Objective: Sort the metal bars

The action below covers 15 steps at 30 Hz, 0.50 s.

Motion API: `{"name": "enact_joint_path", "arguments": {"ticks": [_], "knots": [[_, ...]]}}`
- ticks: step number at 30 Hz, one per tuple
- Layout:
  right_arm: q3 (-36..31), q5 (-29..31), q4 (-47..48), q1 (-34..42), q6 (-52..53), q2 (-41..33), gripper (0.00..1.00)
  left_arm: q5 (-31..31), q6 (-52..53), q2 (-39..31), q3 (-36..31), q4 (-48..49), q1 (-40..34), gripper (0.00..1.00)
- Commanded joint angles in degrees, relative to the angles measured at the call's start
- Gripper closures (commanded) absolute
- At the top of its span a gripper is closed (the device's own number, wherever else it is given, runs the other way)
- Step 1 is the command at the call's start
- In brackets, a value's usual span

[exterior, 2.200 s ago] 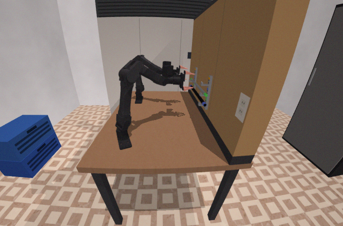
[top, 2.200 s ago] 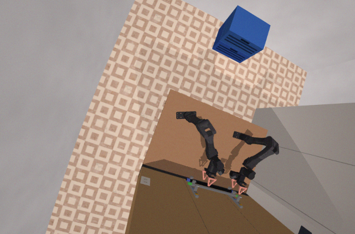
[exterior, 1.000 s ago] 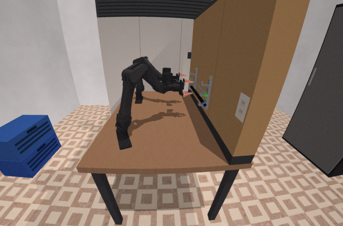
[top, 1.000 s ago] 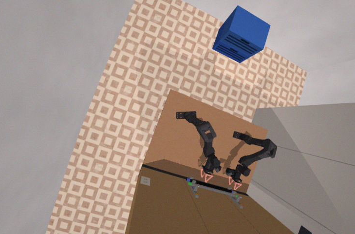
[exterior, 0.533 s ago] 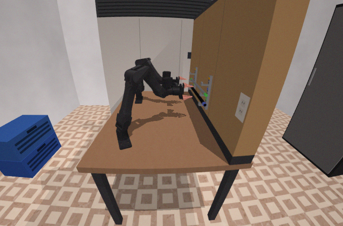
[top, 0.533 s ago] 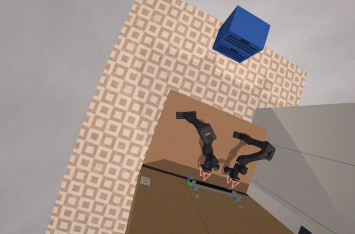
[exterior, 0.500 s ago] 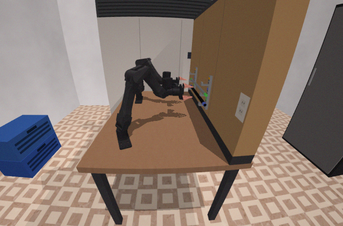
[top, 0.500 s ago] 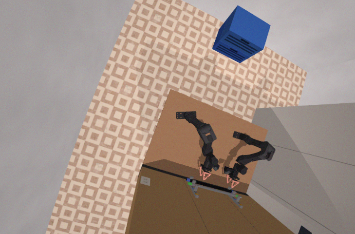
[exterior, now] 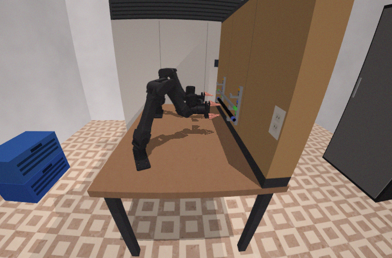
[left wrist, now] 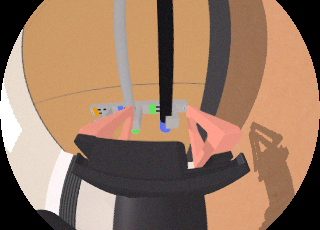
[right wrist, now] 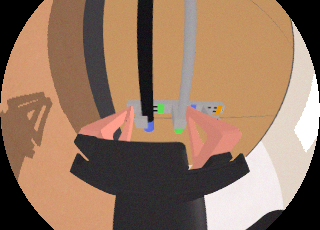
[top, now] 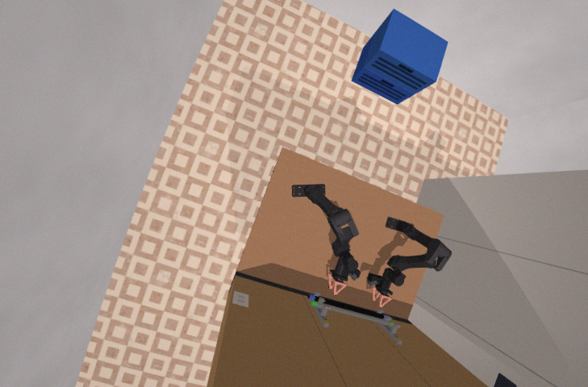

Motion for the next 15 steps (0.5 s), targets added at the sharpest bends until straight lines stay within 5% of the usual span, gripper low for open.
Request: {"name": "enact_joint_path", "arguments": {"ticks": [1,15], "knots": [[-1.0,-0.2,3.0,-0.5,0.3,1.8,0.29,0.6,-0.3,1.8,-1.0,5.0,0.9,0.28],[0.3,-1.1,5.4,-1.4,0.2,5.3,0.31,1.1,-0.2,6.7,0.3,8.8,1.4,0.30]]}}
